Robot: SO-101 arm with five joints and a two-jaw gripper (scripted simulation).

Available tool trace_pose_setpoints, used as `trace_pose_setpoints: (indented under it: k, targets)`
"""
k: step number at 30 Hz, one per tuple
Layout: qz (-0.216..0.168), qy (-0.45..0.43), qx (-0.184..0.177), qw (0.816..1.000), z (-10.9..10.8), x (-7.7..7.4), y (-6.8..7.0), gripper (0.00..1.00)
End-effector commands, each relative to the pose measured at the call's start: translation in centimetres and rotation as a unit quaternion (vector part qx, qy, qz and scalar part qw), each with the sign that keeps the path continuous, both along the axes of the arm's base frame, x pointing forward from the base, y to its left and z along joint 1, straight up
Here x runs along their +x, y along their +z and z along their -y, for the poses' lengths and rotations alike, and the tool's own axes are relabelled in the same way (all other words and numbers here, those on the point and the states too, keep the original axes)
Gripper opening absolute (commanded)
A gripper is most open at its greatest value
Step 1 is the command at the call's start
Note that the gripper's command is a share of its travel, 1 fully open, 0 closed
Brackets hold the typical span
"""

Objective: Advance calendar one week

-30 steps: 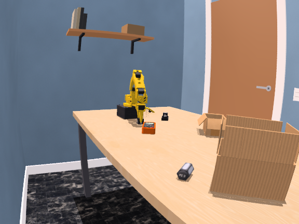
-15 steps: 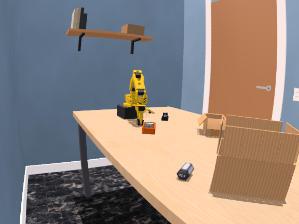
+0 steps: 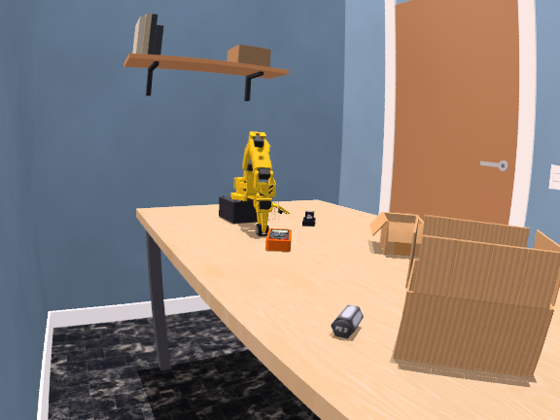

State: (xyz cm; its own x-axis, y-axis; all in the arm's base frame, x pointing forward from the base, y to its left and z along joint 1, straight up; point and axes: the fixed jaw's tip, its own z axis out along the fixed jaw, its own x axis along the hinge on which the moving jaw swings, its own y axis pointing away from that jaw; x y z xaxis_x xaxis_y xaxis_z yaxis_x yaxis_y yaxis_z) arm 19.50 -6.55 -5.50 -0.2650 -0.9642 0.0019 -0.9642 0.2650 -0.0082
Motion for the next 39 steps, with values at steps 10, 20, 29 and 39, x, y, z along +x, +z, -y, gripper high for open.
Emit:
trace_pose_setpoints:
  k: [10, 20, 29, 39]
  targets:
    - [-0.002, 0.0, 0.001, 1.0, 0.16, -0.14, -0.23, 0.18]
    - [-0.002, 0.0, 0.001, 1.0, 0.16, -0.14, -0.23, 0.19]
    - [-0.002, 0.0, 0.001, 1.0, 0.16, -0.14, -0.23, 0.27]
    - [-0.002, 0.0, 0.001, 1.0, 0.16, -0.14, -0.23, 0.34]
